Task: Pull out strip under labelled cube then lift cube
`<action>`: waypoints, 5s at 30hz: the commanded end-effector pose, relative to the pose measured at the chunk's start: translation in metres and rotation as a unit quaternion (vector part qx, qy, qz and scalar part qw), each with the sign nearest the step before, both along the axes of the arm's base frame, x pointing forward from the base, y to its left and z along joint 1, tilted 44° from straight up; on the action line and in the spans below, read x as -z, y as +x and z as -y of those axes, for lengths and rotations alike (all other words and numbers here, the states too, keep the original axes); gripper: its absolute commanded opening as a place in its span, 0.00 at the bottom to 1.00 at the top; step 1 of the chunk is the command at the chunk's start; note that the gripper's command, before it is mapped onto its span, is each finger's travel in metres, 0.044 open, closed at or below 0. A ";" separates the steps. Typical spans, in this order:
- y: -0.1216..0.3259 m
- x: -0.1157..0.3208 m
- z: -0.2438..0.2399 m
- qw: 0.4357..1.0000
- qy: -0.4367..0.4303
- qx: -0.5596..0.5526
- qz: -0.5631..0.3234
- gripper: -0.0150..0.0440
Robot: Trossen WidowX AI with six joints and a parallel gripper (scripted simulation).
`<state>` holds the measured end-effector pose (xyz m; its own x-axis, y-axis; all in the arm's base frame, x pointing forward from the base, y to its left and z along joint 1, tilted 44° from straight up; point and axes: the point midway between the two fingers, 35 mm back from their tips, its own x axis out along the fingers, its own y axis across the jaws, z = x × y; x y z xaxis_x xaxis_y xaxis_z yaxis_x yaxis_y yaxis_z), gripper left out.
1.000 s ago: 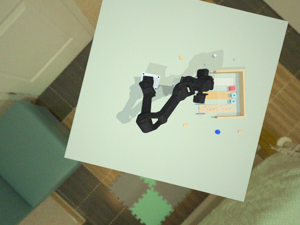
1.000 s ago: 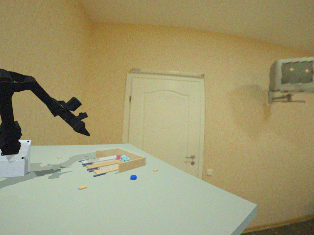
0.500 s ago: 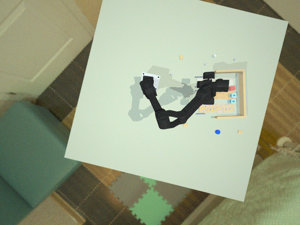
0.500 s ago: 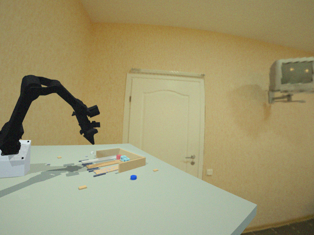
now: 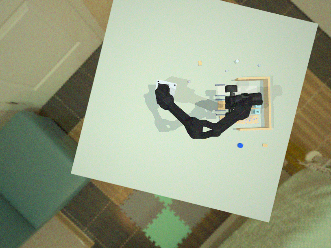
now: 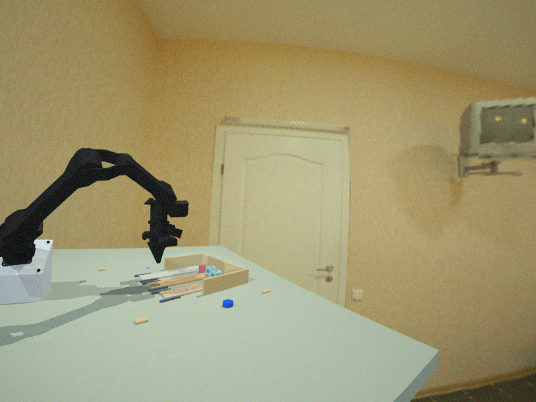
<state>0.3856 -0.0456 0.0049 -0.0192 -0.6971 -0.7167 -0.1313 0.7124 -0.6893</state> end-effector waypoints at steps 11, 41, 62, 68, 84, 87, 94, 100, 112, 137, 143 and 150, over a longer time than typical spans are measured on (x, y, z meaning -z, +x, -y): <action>0.000 0.009 0.012 1.000 0.003 0.013 -0.013 0.25; -0.004 0.042 0.049 1.000 0.001 0.013 -0.013 0.25; -0.005 0.048 0.056 1.000 0.001 0.013 -0.013 0.25; -0.005 0.048 0.056 1.000 0.001 0.013 -0.013 0.25; -0.005 0.049 0.057 1.000 0.001 0.013 -0.013 0.25; -0.005 0.049 0.057 1.000 0.000 0.013 -0.013 0.25; -0.004 0.050 0.057 1.000 0.000 0.013 -0.013 0.25; -0.004 0.051 0.058 1.000 0.000 0.013 -0.013 0.25; -0.002 0.052 0.058 1.000 0.000 0.013 -0.013 0.25; -0.004 0.053 0.060 1.000 0.000 0.013 -0.013 0.25; -0.013 0.052 0.060 1.000 0.000 0.013 -0.013 0.25; -0.024 0.051 0.061 1.000 0.000 0.013 -0.014 0.25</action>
